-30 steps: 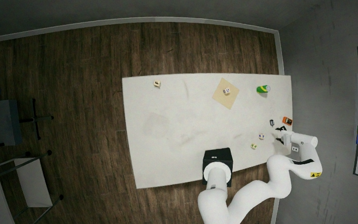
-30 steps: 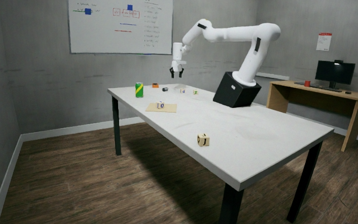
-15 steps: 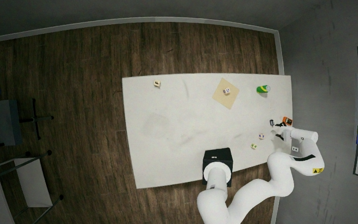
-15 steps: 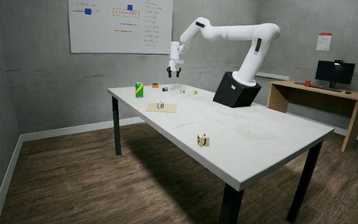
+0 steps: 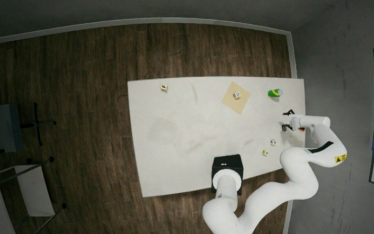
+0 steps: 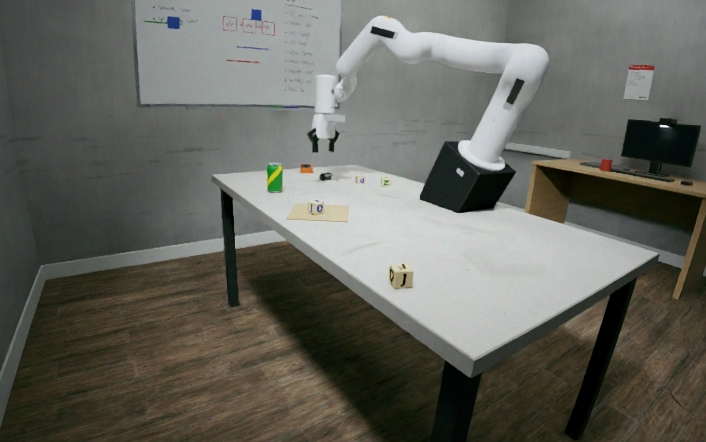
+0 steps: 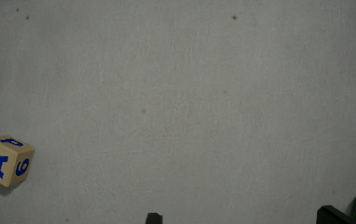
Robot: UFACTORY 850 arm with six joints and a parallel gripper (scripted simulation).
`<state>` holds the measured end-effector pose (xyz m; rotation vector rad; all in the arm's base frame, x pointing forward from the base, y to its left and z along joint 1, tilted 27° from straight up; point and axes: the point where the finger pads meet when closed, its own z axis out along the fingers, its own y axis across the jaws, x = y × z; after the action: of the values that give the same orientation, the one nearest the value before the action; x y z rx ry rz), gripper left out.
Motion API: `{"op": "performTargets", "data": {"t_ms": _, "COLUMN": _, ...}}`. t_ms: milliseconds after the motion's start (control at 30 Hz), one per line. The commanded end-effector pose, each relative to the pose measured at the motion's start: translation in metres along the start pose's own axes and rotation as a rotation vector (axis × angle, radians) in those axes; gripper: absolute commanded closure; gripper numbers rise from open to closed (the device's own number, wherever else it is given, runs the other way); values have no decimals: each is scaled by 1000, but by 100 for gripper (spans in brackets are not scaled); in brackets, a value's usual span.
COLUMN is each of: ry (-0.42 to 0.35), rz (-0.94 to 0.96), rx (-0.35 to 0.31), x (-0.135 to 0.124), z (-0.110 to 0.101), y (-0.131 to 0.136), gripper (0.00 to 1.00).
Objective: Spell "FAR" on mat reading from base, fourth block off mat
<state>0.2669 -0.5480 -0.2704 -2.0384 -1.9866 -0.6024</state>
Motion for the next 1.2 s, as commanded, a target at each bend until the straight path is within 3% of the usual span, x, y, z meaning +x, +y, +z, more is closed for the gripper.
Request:
{"op": "performTargets", "data": {"t_ms": 0, "ry": -15, "rz": -20, "rx": -7, "x": 26, "z": -5, "y": 54, "gripper": 0}}
{"op": "performTargets", "data": {"t_ms": 67, "ry": -15, "rz": -20, "rx": -7, "x": 26, "z": -5, "y": 54, "gripper": 0}}
{"op": "performTargets", "data": {"t_ms": 100, "ry": -14, "rz": -29, "rx": -8, "x": 44, "z": -5, "y": 82, "gripper": 0}}
{"op": "performTargets", "data": {"t_ms": 533, "ry": -10, "rz": -66, "rx": -5, "x": 140, "z": -1, "y": 187, "gripper": 0}}
{"op": "performTargets", "data": {"t_ms": 633, "ry": -10, "rz": -69, "rx": -4, "x": 149, "z": 0, "y": 194, "gripper": 0}}
{"op": "performTargets", "data": {"t_ms": 667, "ry": -9, "rz": -76, "rx": -2, "x": 176, "z": 2, "y": 214, "gripper": 0}}
{"op": "performTargets", "data": {"t_ms": 767, "ry": -9, "rz": -81, "rx": 1, "x": 197, "z": 4, "y": 228, "gripper": 0}}
{"op": "performTargets", "data": {"t_ms": 1067, "ry": -9, "rz": -100, "rx": 14, "x": 291, "z": 14, "y": 274, "gripper": 0}}
{"op": "performTargets", "data": {"t_ms": 1167, "ry": -10, "rz": -103, "rx": 17, "x": 304, "z": 15, "y": 278, "gripper": 0}}
